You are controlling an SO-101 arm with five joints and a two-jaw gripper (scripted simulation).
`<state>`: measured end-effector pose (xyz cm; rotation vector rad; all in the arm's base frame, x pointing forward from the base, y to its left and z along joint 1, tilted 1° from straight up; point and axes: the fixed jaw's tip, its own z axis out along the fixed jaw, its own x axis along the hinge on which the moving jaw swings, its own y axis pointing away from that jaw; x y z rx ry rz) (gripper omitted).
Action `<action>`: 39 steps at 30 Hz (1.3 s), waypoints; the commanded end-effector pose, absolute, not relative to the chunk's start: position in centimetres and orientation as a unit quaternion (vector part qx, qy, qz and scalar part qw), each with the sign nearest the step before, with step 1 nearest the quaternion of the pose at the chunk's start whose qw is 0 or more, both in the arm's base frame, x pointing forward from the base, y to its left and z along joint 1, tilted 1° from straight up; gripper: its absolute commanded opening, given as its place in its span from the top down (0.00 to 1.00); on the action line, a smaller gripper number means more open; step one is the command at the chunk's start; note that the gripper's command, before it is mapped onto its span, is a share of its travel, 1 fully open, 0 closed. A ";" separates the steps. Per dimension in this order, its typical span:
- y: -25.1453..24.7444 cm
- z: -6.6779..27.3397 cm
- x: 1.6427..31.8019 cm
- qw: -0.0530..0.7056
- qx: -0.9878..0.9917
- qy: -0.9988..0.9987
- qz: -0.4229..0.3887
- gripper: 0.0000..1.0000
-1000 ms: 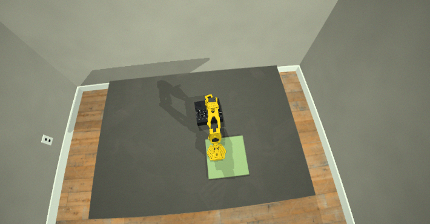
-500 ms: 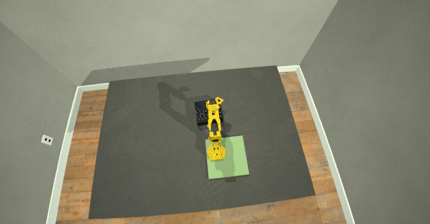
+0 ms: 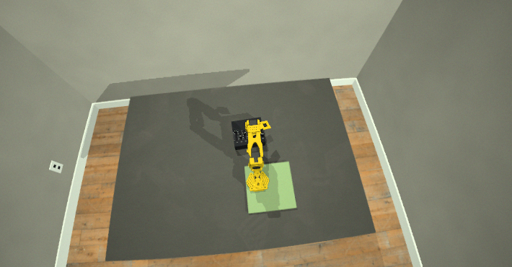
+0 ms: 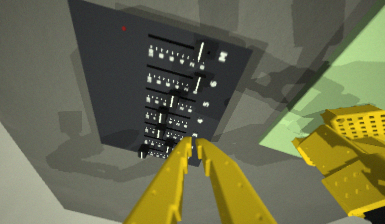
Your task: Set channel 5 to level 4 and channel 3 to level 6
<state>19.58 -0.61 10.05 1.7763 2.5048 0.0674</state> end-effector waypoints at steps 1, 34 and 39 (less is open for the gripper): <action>-0.5 10.0 19.3 0.034 0.581 0.813 0.022 1.00; -13.9 11.0 13.0 0.070 0.849 0.524 0.013 1.00; -15.0 11.2 11.7 0.074 0.871 0.486 0.010 1.00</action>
